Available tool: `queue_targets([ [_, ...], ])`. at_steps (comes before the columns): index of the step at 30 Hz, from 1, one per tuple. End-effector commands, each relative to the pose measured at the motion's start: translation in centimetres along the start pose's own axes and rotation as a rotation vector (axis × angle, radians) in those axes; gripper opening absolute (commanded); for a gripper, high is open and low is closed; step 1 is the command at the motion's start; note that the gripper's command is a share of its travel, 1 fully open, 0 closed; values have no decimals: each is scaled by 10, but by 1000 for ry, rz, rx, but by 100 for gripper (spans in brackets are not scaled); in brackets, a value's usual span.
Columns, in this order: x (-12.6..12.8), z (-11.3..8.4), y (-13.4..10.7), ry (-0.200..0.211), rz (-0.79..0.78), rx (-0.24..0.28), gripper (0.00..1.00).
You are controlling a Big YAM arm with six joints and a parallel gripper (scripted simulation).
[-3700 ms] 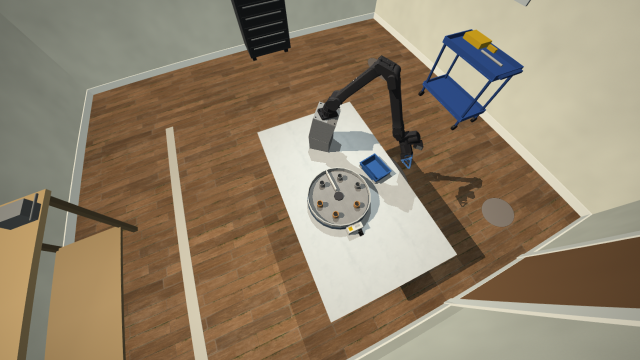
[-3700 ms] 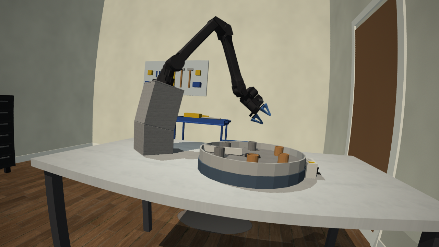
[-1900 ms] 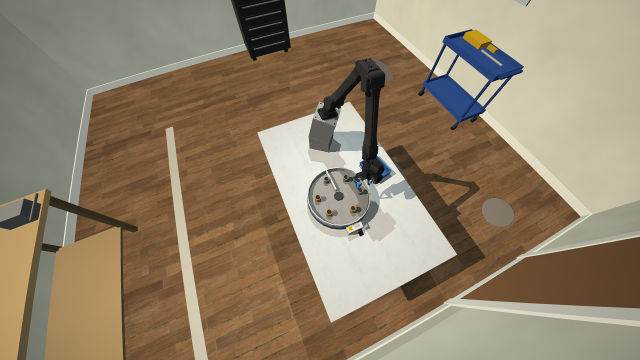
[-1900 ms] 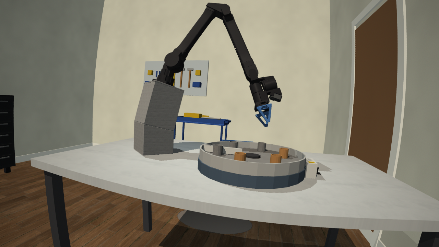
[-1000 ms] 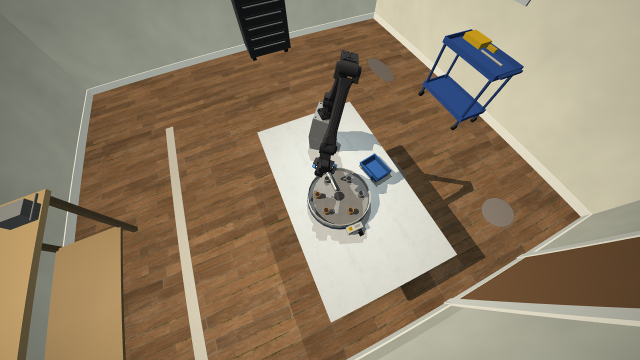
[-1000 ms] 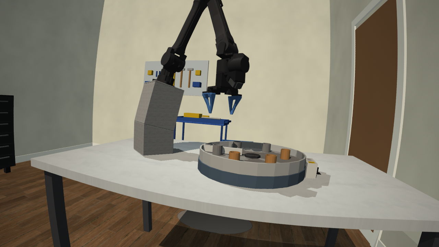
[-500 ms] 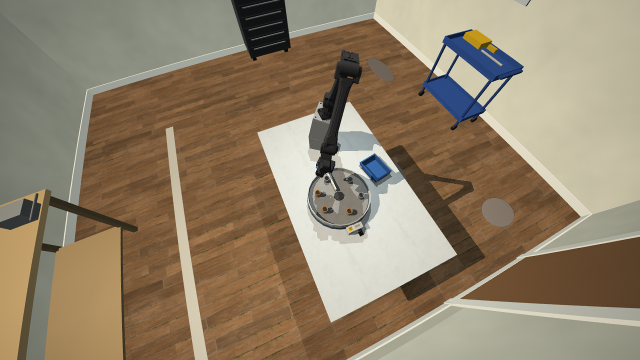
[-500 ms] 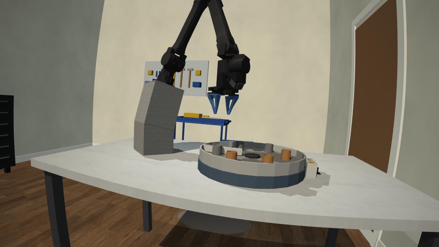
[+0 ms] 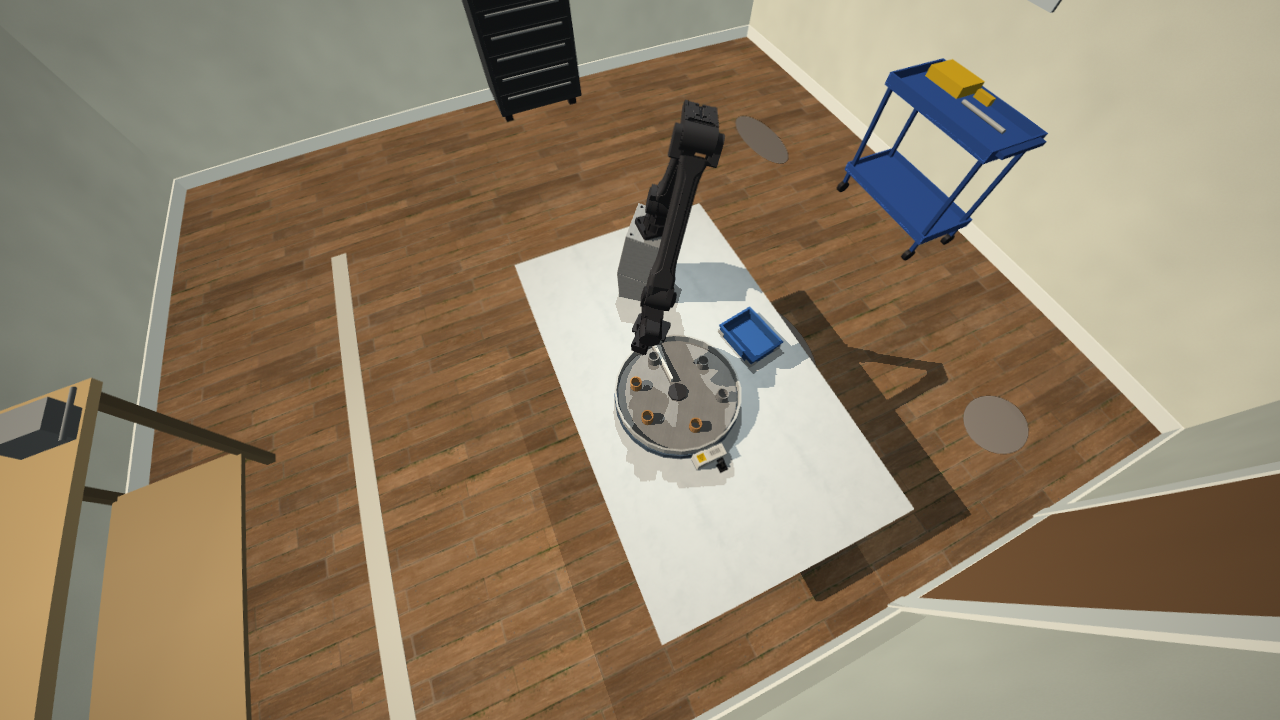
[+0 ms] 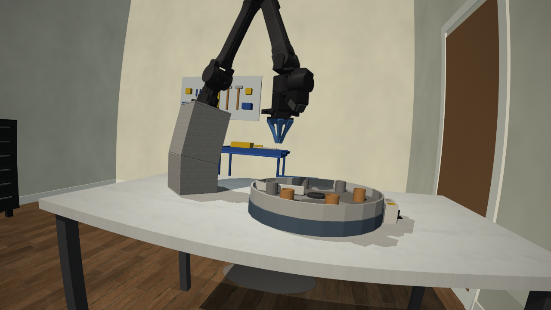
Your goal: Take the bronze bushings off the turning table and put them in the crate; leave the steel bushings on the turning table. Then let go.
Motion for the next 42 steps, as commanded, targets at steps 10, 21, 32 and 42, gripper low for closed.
queue_targets([
  [10,1,-1,-3,0,5,7,11],
  [21,1,-1,-3,0,5,7,19],
  [32,1,-1,-3,0,5,7,19],
  [42,1,-1,-3,0,5,7,19],
])
Point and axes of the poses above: the point where the finger pads meet when closed, its own z axis out along the fingers, its own x axis across the jaws, y = z × x, the point moved 10 cm from there along -z, back along the fingers, and after that the axes turned 6 degrees about -z, right-handed, at the moved point
